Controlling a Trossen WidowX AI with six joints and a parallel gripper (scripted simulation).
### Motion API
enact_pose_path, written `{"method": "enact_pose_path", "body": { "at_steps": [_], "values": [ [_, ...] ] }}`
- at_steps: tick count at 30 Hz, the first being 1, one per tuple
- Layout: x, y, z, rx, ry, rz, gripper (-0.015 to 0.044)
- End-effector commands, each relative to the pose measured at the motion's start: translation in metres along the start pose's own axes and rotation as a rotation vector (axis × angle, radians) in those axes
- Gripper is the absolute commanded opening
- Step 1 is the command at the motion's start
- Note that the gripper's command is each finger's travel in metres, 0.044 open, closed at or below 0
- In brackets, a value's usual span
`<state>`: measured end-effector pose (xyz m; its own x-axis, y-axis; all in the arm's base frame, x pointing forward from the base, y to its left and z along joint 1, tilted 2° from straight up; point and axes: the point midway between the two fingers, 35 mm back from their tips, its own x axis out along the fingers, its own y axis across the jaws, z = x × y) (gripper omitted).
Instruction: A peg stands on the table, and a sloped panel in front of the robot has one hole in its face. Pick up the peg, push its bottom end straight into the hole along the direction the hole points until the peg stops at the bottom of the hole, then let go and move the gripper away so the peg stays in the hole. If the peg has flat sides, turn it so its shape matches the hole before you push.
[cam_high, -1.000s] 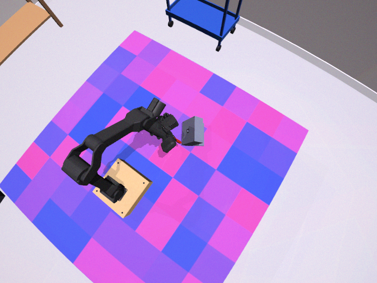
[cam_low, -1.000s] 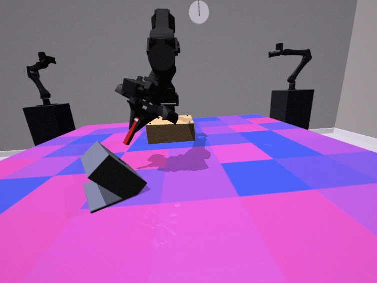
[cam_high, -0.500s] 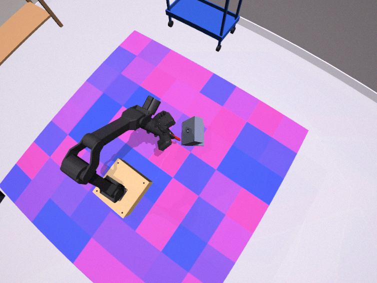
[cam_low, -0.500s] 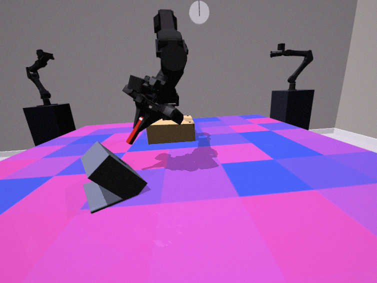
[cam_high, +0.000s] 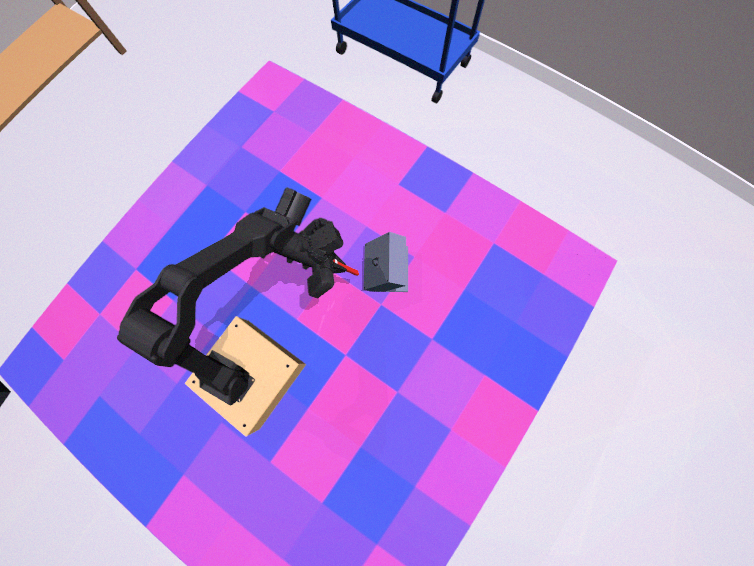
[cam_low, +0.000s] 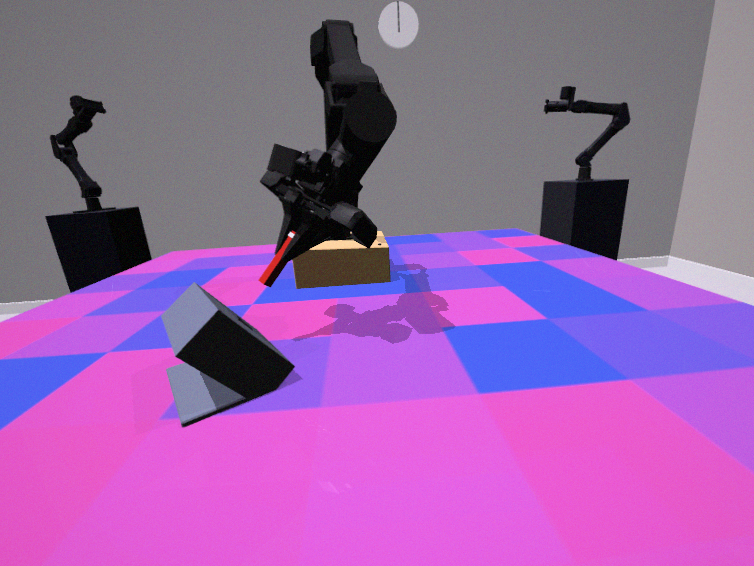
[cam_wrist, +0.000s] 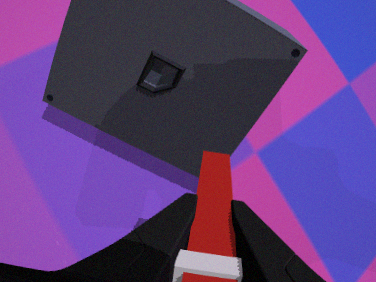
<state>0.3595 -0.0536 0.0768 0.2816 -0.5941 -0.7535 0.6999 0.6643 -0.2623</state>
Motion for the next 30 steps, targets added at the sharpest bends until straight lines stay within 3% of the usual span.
{"method": "enact_pose_path", "body": {
  "at_steps": [1,30],
  "values": [
    [-0.004,0.002,0.001,0.036,-0.024,0.001,0.0],
    [-0.024,0.024,-0.003,0.265,-0.153,0.035,0.0]
  ]
}}
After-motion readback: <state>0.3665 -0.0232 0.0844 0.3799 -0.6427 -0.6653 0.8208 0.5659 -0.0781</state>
